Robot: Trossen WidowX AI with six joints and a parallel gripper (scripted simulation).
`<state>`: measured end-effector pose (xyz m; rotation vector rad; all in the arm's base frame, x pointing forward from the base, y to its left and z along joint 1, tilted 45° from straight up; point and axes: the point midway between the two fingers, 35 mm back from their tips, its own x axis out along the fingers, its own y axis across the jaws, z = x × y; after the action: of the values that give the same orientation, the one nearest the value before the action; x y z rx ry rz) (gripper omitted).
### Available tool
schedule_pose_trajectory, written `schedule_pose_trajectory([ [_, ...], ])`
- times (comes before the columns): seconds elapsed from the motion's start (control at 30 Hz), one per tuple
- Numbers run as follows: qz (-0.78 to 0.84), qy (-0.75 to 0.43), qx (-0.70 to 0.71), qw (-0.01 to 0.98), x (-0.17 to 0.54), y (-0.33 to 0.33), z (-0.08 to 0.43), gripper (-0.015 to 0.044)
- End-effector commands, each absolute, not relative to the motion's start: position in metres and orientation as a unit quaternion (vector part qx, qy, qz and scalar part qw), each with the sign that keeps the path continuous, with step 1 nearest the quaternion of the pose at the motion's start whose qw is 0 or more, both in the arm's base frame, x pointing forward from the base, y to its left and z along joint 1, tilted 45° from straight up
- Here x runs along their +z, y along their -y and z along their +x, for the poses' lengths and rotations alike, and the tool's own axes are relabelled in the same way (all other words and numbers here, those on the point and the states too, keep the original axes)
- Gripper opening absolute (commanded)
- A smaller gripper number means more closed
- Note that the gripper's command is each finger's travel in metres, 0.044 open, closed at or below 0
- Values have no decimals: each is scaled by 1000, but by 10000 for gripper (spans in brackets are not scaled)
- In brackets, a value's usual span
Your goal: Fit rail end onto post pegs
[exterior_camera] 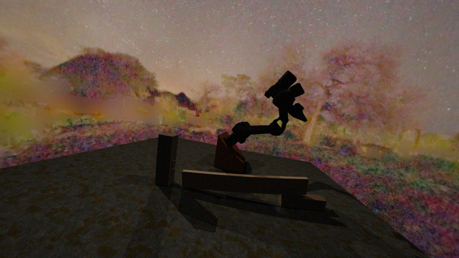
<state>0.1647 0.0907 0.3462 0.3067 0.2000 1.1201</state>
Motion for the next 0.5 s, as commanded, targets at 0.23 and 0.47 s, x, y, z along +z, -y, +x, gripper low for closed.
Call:
schedule_pose_trajectory([
  [0.23,92,-102,487,863,319,-68,226,440],
  [0.47,36,-138,449,882,282,-51,277,440],
])
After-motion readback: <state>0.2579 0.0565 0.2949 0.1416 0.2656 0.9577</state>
